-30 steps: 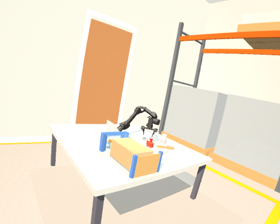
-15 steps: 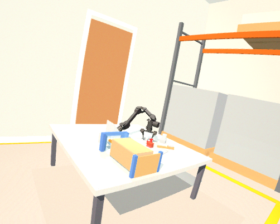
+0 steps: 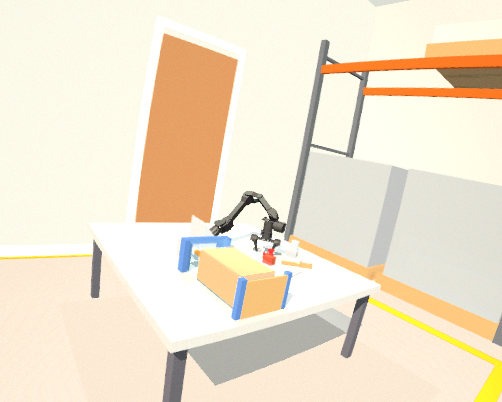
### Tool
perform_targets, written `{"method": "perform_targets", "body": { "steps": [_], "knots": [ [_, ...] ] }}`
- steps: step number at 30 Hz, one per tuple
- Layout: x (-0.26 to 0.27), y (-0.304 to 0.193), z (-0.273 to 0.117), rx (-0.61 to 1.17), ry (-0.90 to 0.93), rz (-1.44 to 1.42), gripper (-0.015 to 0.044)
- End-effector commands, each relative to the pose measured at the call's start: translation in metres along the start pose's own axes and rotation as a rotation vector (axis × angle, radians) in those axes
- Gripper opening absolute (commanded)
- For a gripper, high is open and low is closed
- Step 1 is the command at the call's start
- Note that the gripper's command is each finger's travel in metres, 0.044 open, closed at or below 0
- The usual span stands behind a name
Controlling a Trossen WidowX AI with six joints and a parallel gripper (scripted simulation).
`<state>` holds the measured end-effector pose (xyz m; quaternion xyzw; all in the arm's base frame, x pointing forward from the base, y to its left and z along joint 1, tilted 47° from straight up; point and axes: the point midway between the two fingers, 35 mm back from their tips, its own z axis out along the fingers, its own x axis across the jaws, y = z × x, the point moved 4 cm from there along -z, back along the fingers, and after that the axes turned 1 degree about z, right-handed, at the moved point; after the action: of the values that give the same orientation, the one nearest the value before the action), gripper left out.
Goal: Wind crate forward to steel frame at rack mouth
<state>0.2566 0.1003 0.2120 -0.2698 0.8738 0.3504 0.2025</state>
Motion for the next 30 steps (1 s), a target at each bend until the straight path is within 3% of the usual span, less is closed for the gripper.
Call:
{"method": "perform_targets", "body": {
  "steps": [1,2,17,24,30],
  "knots": [
    [0.0017,-0.0007,0.0068,0.002,0.005,0.007,0.0440],
    [0.0017,-0.0007,0.0070,0.002,0.005,0.007,0.0440],
    [0.0002,0.0001,0.0026,-0.001,0.001,0.000,0.0046],
    [0.0002,0.0001,0.0026,-0.001,0.001,0.000,0.0000],
    [0.0002,0.0001,0.0026,-0.001,0.001,0.000,0.0000]
  ]
}}
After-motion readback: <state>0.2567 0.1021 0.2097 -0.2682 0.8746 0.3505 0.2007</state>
